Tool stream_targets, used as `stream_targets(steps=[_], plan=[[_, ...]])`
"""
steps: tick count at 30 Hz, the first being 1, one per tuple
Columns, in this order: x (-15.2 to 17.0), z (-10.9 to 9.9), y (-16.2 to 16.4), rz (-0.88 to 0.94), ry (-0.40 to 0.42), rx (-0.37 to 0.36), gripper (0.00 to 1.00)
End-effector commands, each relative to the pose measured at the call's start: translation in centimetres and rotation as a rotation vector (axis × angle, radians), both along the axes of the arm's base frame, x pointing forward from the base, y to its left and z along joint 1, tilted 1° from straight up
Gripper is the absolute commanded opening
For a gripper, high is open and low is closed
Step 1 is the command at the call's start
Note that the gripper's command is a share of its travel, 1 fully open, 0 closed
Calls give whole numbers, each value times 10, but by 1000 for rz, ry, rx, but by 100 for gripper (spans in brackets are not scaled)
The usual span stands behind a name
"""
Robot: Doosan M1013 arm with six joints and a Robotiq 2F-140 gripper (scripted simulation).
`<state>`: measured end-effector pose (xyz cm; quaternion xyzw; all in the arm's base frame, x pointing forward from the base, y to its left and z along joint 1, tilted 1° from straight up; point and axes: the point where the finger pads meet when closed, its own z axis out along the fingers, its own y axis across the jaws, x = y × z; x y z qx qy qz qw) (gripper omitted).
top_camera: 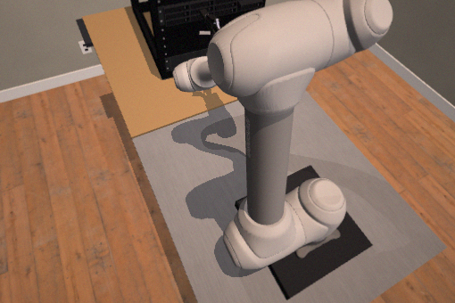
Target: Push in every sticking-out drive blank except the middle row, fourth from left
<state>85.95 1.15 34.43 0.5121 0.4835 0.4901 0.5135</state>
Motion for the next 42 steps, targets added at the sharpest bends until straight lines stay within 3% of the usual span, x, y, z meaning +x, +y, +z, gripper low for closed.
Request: stream_targets(steps=[1, 30, 42], plan=[[0, 1, 0, 0, -1, 0, 10], [-3, 1, 0, 0, -1, 0, 10], [-62, 0, 3, 0, -1, 0, 10]])
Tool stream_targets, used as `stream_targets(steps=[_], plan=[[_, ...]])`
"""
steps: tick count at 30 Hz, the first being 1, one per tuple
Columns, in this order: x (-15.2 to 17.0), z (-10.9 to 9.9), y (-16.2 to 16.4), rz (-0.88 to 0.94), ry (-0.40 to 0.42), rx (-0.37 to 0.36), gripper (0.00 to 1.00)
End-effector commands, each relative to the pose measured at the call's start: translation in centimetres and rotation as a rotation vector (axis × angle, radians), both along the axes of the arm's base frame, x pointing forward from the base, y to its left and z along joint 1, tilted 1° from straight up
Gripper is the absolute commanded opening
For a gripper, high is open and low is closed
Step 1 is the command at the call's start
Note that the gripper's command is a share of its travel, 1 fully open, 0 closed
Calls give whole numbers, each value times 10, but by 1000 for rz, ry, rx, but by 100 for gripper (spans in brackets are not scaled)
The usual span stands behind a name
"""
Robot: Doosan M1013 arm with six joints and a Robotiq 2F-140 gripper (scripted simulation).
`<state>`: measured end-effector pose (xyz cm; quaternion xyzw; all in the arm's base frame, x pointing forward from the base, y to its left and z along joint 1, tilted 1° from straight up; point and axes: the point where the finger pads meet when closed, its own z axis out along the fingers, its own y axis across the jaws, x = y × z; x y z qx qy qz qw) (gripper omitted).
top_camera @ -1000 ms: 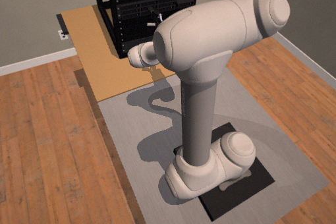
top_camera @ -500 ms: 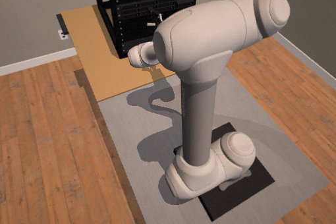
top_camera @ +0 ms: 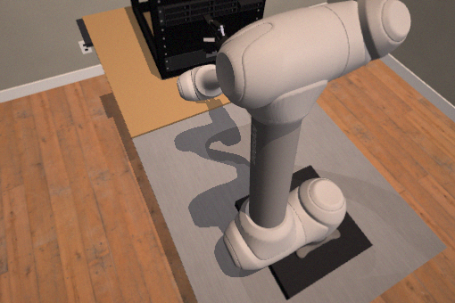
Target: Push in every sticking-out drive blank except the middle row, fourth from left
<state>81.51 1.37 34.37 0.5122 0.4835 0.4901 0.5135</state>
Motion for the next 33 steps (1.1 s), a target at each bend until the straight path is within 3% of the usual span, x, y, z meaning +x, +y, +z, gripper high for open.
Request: stream_targets(steps=[1, 9, 25, 26, 33], plan=[[-22, 1, 1, 0, -1, 0, 10], [-37, 1, 2, 0, -1, 0, 10], [-38, 1, 2, 0, -1, 0, 10], [-38, 1, 2, 0, -1, 0, 100], [-38, 1, 2, 0, -1, 0, 100]])
